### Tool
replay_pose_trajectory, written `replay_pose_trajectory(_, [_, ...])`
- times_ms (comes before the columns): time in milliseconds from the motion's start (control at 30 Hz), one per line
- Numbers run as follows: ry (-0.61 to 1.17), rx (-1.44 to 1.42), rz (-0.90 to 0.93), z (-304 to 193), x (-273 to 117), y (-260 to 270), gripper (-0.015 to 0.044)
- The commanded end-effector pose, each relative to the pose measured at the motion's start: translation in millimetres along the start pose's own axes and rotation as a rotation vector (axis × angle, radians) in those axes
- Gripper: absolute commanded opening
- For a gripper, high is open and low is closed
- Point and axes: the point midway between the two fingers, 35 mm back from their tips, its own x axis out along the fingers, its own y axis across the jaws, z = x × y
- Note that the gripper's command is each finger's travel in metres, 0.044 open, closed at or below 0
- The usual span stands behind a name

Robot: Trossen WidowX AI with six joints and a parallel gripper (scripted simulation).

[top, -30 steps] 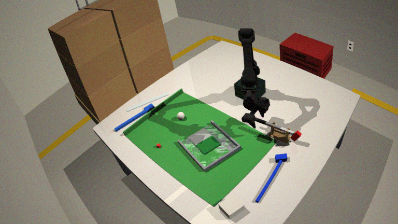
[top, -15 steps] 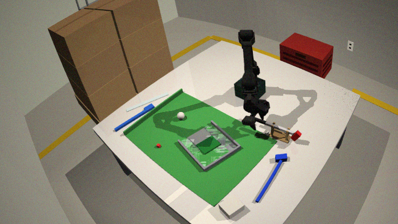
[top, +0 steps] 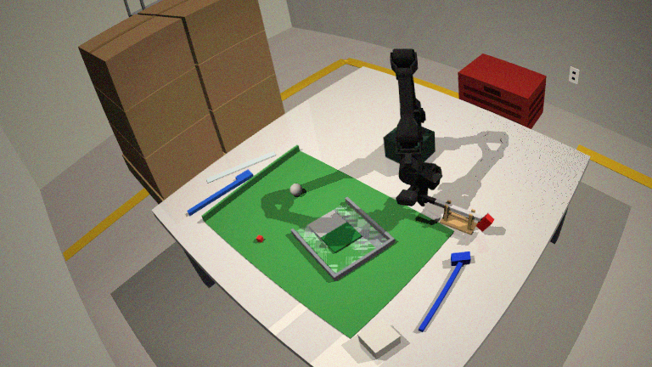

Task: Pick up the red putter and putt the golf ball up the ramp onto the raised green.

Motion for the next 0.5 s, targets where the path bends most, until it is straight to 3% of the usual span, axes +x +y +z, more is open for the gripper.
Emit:
replay_pose_trajectory(0, [0.000, 0.000, -0.001, 0, 0, 0, 0.0020])
replay_pose_trajectory(233, [0.000, 0.000, -0.001, 4, -11, -2, 0.0000])
replay_pose_trajectory(467, [-0.001, 0.000, -0.001, 19, -61, -5, 0.0000])
